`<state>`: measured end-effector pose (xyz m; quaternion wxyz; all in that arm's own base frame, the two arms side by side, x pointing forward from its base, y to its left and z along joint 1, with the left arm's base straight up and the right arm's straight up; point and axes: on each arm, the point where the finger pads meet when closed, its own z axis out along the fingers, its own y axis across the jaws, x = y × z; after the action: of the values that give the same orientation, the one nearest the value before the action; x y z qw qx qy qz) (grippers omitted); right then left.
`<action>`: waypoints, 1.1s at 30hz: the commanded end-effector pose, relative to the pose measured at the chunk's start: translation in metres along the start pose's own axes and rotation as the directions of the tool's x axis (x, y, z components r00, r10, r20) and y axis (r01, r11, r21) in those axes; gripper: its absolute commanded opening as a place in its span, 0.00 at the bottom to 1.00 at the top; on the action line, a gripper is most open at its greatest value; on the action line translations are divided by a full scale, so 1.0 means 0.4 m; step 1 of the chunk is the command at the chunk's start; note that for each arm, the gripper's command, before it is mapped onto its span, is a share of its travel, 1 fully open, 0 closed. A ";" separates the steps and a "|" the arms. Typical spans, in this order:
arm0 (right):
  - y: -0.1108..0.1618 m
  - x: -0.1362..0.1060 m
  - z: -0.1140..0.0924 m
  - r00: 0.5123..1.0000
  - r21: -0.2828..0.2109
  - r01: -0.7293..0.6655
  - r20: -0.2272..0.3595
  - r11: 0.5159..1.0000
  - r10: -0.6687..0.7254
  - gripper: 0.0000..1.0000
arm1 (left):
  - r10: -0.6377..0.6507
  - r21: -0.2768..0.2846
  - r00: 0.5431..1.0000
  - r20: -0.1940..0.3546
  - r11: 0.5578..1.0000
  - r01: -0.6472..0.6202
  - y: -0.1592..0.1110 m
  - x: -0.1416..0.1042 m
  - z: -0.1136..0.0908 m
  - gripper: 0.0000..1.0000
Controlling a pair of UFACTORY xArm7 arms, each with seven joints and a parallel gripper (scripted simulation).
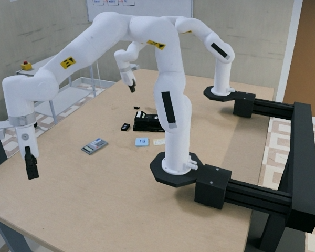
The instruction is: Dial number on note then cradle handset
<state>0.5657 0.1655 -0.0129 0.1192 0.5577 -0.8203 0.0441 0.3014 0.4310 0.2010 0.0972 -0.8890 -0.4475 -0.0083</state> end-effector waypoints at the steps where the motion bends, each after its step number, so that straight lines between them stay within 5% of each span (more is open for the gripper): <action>1: -0.002 -0.001 -0.004 1.000 0.003 0.000 0.002 1.000 0.000 0.00 | -0.037 -0.005 0.999 0.009 0.999 0.037 -0.047 -0.016 -0.006 1.00; 33: -0.002 -0.001 -0.004 1.000 0.003 0.000 0.002 1.000 0.000 0.00 | -0.332 -0.039 0.938 0.103 0.941 0.337 -0.381 -0.222 -0.034 1.00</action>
<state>0.5657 0.1655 -0.0129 0.1192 0.5577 -0.8203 0.0441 0.1420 0.4476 0.2267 0.0517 -0.8102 -0.5838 0.0056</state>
